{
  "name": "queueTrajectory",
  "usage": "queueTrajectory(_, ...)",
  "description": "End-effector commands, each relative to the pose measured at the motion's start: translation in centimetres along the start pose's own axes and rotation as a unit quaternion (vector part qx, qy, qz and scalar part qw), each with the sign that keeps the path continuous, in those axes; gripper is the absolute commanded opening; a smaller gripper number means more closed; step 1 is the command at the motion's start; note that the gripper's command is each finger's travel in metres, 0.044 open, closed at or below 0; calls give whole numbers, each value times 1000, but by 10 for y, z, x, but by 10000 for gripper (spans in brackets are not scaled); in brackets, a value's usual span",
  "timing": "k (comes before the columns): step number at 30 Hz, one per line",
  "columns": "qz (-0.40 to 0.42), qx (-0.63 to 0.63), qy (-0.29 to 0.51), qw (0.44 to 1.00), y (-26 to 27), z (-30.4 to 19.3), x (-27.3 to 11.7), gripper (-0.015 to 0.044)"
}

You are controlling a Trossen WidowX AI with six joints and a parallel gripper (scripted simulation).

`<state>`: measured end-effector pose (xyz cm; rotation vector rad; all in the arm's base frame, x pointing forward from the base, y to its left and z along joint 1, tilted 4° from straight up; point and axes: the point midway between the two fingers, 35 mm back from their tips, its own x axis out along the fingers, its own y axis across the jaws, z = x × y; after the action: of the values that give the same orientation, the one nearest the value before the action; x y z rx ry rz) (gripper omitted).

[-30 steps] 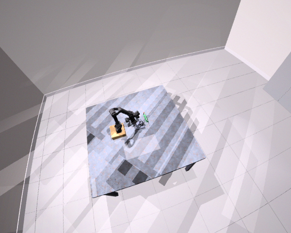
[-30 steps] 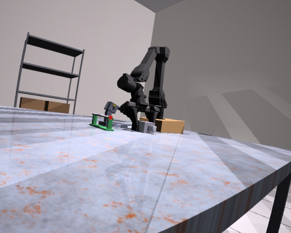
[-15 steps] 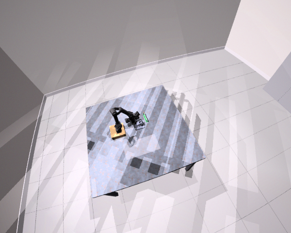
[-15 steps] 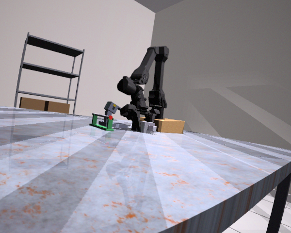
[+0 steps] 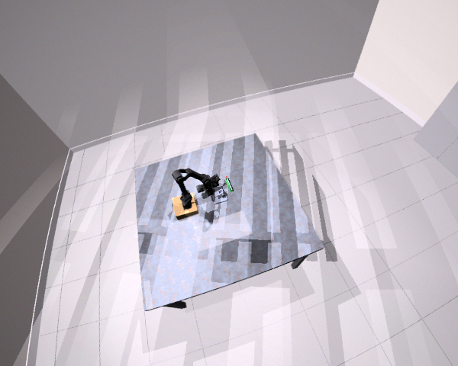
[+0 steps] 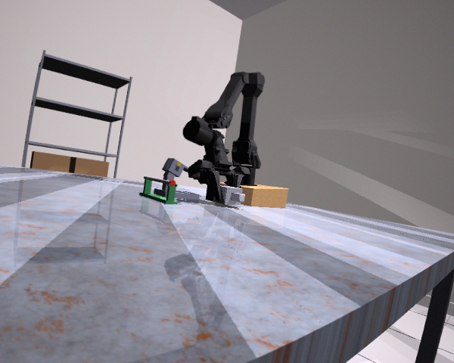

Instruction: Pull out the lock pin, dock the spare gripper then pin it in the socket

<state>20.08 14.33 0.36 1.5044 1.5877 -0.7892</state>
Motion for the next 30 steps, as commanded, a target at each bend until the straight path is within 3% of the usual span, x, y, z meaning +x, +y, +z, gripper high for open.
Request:
queueTrajectory(1, 8, -2, 4, 1000, 7, -11, -15, 0)
queueTrajectory(20, 8, -2, 4, 1000, 1, -54, -94, 0)
queueTrajectory(30, 8, -4, 3, 1000, 1, -53, -92, 0)
